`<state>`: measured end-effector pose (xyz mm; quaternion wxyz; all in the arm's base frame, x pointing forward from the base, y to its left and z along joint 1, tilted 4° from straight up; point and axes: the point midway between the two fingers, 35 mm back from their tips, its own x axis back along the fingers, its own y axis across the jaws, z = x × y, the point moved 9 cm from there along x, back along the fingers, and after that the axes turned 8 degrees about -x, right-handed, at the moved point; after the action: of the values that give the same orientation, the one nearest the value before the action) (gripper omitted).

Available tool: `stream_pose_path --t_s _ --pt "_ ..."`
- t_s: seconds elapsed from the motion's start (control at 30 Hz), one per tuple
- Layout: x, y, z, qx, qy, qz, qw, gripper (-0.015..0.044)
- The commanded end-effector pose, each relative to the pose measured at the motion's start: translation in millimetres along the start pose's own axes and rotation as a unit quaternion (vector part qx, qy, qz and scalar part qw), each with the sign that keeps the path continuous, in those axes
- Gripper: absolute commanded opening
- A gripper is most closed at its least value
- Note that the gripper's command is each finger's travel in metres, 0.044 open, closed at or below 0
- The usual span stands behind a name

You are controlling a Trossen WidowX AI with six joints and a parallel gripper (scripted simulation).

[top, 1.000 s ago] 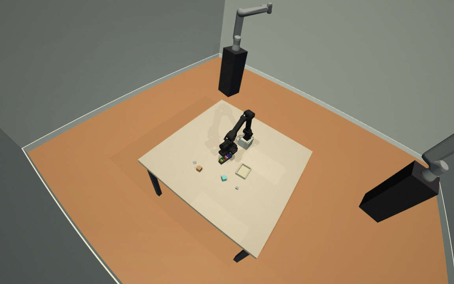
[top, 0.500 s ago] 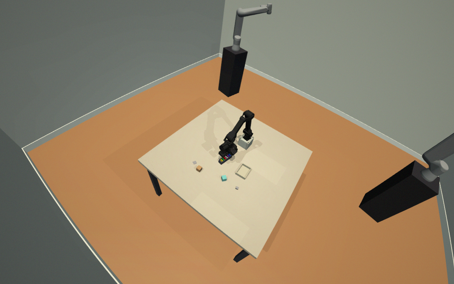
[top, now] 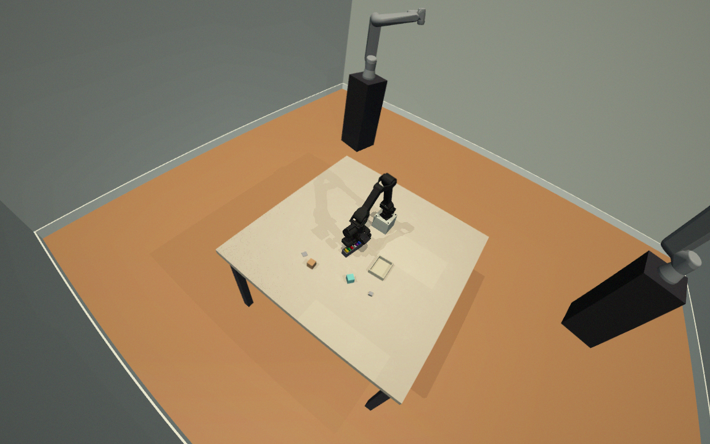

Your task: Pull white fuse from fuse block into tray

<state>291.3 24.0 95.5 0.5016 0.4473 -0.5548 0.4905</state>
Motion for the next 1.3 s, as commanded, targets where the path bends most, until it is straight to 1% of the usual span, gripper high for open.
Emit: stream_pose_path --t_s 0.0,0.8,1.17,1.27 --pt "-4.4 1.3 0.3 -0.002 0.002 -0.002 1.0 0.0074" --pt "-15.1 1.5 0.4 -0.002 0.002 -0.002 1.0 0.0074" --pt "-14.0 1.2 0.2 0.0 0.0 -0.002 1.0 0.0001" --pt "-13.9 1.2 0.2 0.0 0.0 -0.002 1.0 0.0"
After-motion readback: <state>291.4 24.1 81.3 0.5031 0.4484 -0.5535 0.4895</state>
